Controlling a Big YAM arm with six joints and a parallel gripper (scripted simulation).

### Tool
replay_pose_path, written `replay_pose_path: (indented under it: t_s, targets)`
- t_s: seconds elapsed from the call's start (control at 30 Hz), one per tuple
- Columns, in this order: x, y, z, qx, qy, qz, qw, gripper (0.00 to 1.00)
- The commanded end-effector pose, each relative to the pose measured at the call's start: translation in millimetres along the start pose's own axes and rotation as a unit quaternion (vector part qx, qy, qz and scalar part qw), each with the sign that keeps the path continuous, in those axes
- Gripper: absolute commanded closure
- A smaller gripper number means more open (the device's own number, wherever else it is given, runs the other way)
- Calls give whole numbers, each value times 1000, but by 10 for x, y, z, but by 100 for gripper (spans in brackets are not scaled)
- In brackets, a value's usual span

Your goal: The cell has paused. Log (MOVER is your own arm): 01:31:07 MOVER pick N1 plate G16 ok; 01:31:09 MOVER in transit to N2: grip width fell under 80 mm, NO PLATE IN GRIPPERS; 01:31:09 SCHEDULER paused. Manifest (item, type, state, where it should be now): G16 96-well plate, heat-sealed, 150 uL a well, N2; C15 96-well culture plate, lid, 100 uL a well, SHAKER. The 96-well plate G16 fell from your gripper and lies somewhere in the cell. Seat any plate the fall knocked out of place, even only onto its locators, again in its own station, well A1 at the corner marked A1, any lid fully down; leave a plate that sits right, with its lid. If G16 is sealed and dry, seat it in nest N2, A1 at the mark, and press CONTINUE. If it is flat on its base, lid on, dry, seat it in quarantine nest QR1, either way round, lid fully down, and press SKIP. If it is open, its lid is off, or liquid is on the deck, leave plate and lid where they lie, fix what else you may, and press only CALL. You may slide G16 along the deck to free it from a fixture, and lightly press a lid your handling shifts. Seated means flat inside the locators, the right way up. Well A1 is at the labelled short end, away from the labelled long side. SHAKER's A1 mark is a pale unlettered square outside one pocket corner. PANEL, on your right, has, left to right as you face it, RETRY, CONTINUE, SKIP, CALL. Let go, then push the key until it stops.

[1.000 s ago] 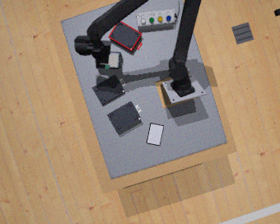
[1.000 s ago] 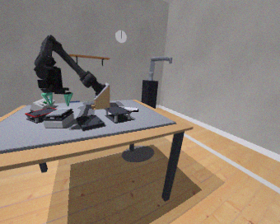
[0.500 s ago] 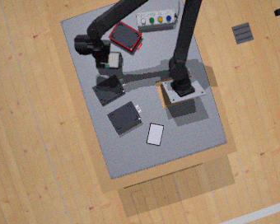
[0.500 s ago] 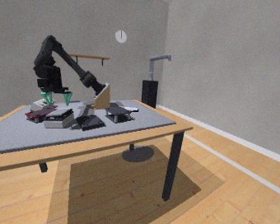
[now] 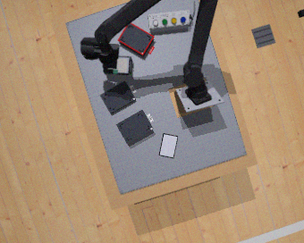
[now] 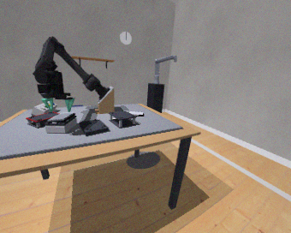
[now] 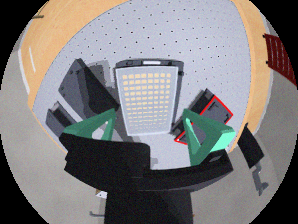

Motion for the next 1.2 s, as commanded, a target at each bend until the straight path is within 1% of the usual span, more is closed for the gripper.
replay_pose_path:
  t_s: [0.0,0.1,0.2,0.67,0.73,0.77,0.83,0.93,1.17]
  targets:
    - [-110,-49,12,6,0,6,1000,0]
    - [-151,-50,12,6,0,6,1000,0]
    - [-145,-44,-7,4,0,3,1000,0]
    - [-352,-56,11,6,0,6,1000,0]
    - [-352,-56,11,6,0,6,1000,0]
    - [-328,-42,-24,2,0,1,1000,0]
    - [-392,-57,11,6,0,6,1000,0]
    - [-429,-62,10,6,0,6,1000,0]
    - [-380,-59,-14,0,0,-1,1000,0]
Point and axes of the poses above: the point where the finger pads meet when closed, its own x axis back along the fingers, its own z axis across the jaws, y = z × x, the point moved 2 cm from there along x, back along the fingers, and after that the axes turned 9 degrees about -x, right-handed, at the moved point
